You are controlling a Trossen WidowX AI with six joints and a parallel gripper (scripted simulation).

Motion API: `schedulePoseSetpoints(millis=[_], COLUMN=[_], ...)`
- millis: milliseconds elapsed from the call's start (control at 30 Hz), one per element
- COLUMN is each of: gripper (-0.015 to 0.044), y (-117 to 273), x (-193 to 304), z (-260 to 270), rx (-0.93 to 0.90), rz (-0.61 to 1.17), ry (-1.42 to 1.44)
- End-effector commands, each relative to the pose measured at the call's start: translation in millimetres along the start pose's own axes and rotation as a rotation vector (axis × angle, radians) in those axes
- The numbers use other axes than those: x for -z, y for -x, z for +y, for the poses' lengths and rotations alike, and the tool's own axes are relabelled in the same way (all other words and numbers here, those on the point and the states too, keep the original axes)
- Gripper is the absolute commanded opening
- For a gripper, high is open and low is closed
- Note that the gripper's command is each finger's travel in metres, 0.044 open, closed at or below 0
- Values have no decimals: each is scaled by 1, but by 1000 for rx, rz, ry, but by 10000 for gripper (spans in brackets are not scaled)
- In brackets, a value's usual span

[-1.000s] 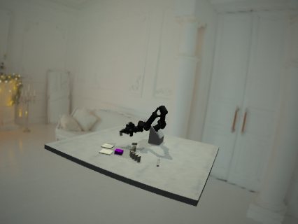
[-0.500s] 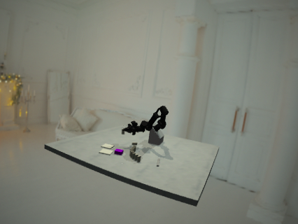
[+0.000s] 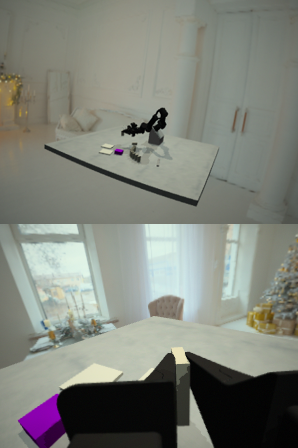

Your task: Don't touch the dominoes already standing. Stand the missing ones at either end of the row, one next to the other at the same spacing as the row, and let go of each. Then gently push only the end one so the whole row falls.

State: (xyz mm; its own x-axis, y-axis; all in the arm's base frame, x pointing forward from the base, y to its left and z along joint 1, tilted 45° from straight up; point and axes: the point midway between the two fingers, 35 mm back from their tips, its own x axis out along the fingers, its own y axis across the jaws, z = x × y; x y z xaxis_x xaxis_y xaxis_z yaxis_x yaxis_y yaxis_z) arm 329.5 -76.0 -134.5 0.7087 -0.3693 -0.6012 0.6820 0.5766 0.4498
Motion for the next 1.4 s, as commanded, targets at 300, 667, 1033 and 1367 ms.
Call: schedulePoseSetpoints(millis=[300,667,1033,1367], gripper=[23,23,49,312], y=[-10,-13,-13,-13], x=[55,96,96,96], z=[-1,-6,-6,-6], rx=[10,6,6,6], rz=[12,9,9,9], ry=[1,5,5,5])
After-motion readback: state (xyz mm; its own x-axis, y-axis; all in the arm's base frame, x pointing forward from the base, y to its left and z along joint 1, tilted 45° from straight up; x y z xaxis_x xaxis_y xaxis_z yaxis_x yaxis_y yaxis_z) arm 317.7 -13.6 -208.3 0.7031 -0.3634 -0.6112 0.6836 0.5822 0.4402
